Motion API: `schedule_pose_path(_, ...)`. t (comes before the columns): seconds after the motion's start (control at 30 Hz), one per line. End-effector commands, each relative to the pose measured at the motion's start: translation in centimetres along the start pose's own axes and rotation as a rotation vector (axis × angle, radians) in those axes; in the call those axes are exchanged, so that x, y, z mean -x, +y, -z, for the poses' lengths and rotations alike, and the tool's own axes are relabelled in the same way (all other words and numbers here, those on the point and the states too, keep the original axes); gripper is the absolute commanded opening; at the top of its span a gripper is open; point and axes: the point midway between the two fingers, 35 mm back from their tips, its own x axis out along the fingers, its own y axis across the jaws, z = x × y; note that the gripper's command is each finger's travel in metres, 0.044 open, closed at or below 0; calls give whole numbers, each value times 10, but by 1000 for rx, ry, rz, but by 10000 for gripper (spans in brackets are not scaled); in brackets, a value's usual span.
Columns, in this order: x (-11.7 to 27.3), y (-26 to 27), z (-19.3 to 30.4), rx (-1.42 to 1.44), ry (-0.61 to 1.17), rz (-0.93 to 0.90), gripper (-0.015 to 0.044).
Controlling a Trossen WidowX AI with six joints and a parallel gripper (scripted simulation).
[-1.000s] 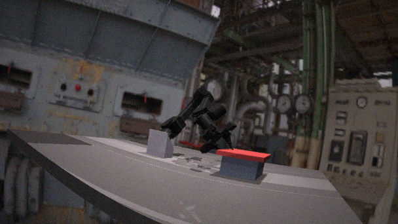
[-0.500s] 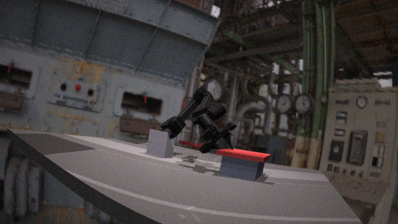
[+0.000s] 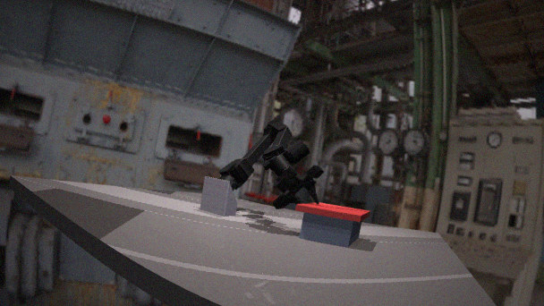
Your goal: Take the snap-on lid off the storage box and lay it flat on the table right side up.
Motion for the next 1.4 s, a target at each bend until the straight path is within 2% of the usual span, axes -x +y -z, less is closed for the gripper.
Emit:
schedule_pose_path(0.0,2,2,0,2,2,-3,0)
schedule_pose_path(1.37,9,7,0,2,2,-3,0)
